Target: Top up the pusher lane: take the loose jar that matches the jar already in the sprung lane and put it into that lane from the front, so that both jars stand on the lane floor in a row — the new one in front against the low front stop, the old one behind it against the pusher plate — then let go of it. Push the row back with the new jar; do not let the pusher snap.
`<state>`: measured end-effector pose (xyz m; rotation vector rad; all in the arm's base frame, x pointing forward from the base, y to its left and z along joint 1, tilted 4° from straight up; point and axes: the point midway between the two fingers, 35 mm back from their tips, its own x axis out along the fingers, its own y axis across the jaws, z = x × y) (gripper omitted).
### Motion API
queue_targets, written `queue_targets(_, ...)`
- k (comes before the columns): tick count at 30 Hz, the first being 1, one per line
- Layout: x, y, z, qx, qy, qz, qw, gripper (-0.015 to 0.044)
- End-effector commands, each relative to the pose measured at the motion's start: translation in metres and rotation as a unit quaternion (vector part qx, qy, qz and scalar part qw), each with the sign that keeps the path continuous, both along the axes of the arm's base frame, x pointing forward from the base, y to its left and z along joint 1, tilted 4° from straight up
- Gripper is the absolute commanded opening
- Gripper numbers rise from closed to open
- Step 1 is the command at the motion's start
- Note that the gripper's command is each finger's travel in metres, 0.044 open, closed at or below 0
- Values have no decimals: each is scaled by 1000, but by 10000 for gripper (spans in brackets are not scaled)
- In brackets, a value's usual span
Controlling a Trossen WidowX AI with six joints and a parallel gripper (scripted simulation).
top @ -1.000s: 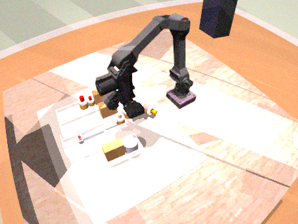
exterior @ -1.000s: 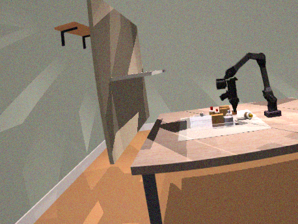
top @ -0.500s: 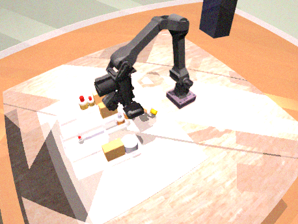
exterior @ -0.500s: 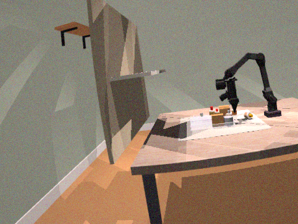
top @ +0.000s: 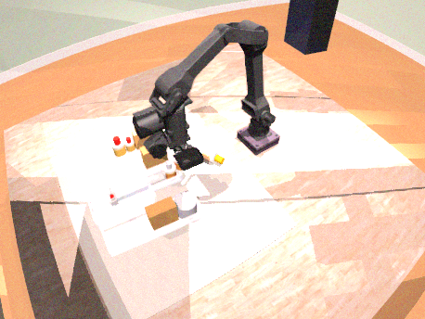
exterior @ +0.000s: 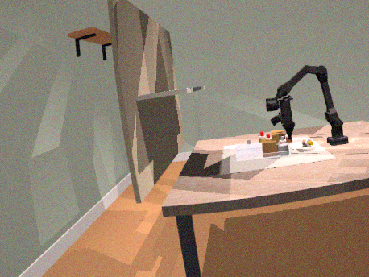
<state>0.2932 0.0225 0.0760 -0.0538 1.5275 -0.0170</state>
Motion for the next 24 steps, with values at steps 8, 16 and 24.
queue_targets(8,12,0,2,-1,-12,1,1000,0)
queue_targets(16,15,0,3,-1,-12,1,1000,0)
queue_targets(24,18,0,3,-1,-12,1,1000,0)
